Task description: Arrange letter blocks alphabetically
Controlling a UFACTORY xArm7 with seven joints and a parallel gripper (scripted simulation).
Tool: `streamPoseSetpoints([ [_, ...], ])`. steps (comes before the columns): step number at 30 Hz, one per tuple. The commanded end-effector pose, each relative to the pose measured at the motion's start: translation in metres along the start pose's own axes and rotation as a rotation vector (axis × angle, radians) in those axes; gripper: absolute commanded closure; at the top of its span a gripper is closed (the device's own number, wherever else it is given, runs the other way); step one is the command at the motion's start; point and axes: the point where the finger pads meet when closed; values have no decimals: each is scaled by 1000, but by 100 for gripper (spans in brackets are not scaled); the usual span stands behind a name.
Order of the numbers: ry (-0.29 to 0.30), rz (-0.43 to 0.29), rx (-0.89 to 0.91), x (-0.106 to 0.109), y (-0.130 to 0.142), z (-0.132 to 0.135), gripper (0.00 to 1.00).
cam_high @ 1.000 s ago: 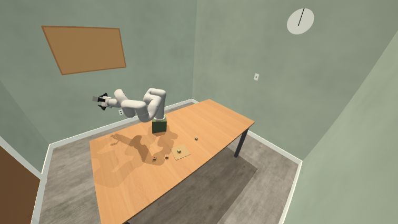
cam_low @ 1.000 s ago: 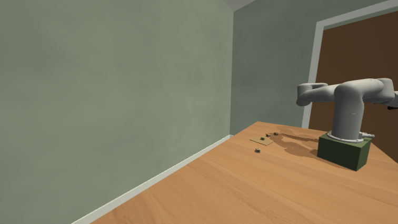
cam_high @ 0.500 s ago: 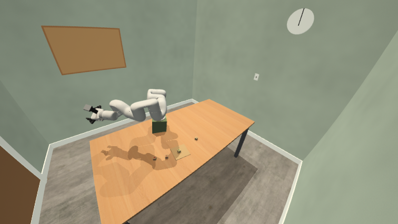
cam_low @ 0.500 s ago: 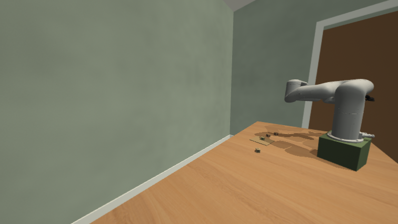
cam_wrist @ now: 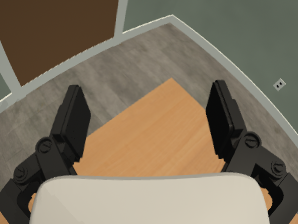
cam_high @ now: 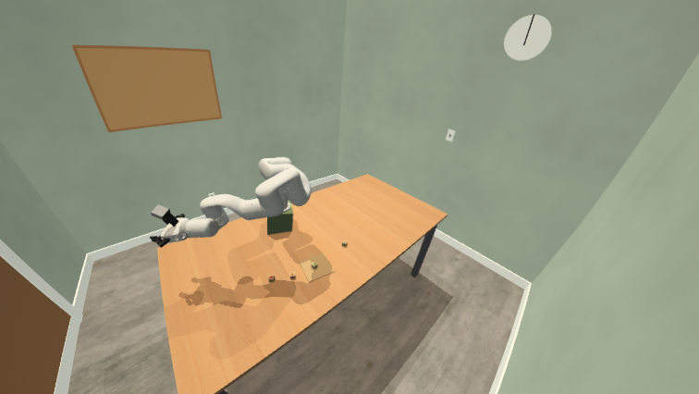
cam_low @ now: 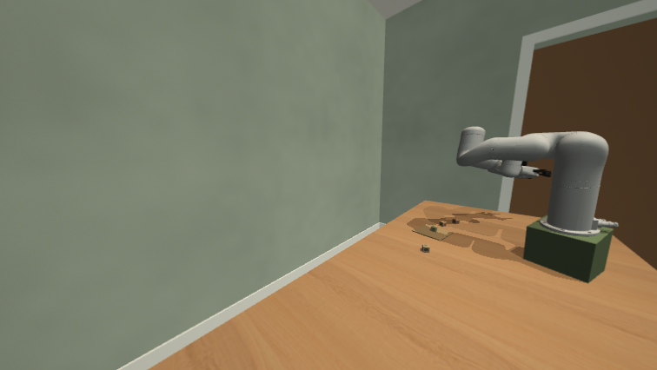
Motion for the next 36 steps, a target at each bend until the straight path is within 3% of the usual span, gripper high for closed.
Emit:
streamPoseSetpoints([
  [1,-19,-26,-88,46,18,-34,0],
  [3,-33,-46,-124,69,30,-47,0],
  [5,-33,-46,-124,69,30,-47,0],
  [6,-49,-78,-171,103,47,-65,0],
  [7,-54,-86,-183,113,51,-69,0],
  [10,-58,-97,-196,124,57,-73,0],
  [11,-69,-124,-229,153,71,-84,0],
  [12,-73,-137,-243,167,78,-87,0],
  [14,-75,-143,-249,173,81,-89,0],
  [15,-82,-168,-273,199,94,-95,0],
  [17,-87,-191,-293,223,106,-99,0],
  [19,-87,-192,-294,224,106,-99,0],
  [20,-93,-226,-320,259,124,-102,0],
  [22,-93,-226,-320,259,124,-102,0],
  [23,-94,-242,-331,276,132,-102,0],
  [24,-94,-242,-331,276,132,-102,0],
  [25,-97,-274,-350,310,148,-101,0],
  [27,-97,-291,-359,328,157,-99,0],
  [29,-97,-291,-359,328,157,-99,0],
  [30,-97,-326,-374,366,175,-92,0],
  [31,-96,-336,-378,377,180,-90,0],
  [33,-96,-338,-379,379,181,-89,0],
  [34,-94,-362,-386,407,194,-82,0],
  [36,-91,-382,-391,429,204,-74,0],
])
Point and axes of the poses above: the point where the finger pads meet when closed, its own x axis back along the fingers, its own z axis across the jaws, y = z × x, and after that the axes turned 9 degrees about -x, right-handed
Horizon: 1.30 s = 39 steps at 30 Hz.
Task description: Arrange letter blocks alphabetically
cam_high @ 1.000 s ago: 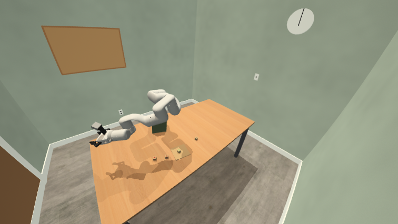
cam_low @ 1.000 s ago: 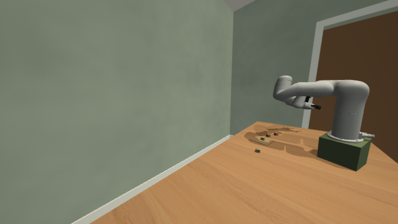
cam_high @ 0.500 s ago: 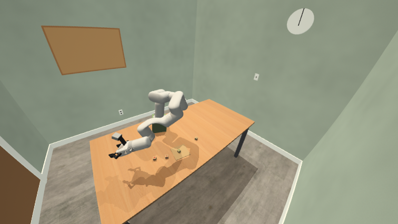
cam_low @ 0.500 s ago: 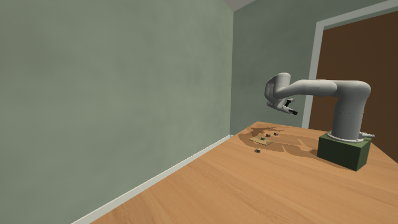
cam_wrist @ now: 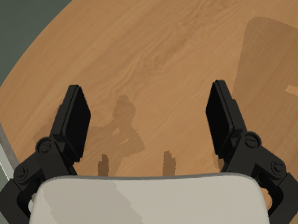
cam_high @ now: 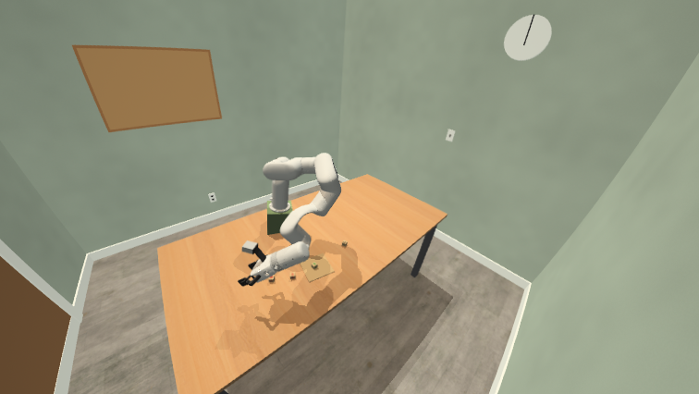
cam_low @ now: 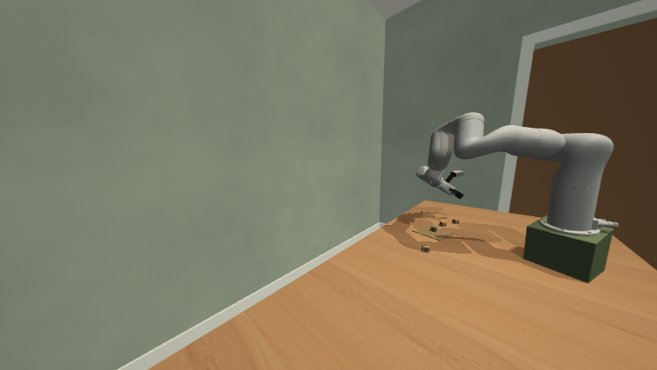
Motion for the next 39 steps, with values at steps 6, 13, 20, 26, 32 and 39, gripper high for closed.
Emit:
streamPoseSetpoints([
  [6,20,-68,-28,76,52,41,0],
  [13,51,-126,-28,150,93,101,0],
  [20,67,-147,-22,184,108,134,0],
  [26,101,-179,6,252,126,212,0],
  [32,127,-190,41,303,127,285,0],
  [39,145,-189,82,342,116,353,0],
])
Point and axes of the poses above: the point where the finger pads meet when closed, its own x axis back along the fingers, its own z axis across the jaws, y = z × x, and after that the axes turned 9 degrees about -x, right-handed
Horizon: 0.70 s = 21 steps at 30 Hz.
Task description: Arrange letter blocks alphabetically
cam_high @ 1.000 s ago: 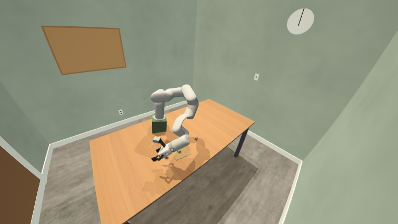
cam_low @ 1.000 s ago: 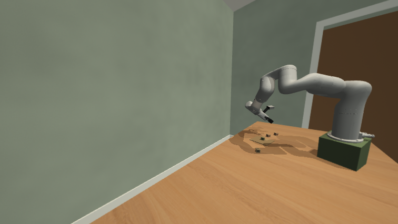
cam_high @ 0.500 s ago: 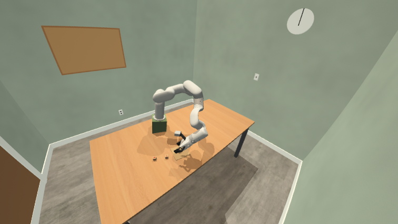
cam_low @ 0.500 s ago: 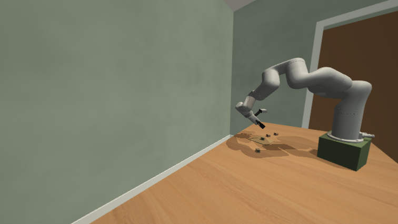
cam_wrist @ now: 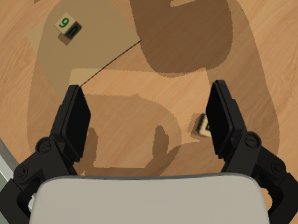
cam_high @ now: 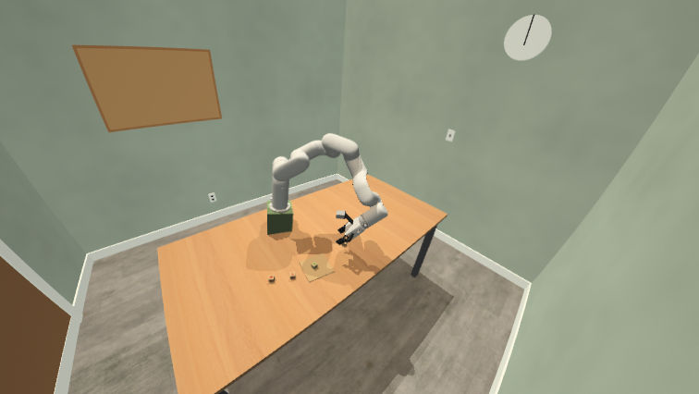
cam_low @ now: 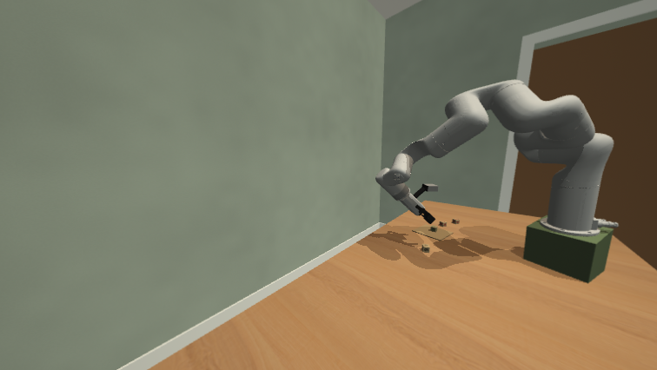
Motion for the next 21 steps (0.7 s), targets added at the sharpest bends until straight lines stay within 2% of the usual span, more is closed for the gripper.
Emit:
streamPoseSetpoints([
  [1,15,3,15,21,-3,44,0],
  [6,21,8,31,32,-6,71,0],
  [21,21,8,32,32,-6,72,0],
])
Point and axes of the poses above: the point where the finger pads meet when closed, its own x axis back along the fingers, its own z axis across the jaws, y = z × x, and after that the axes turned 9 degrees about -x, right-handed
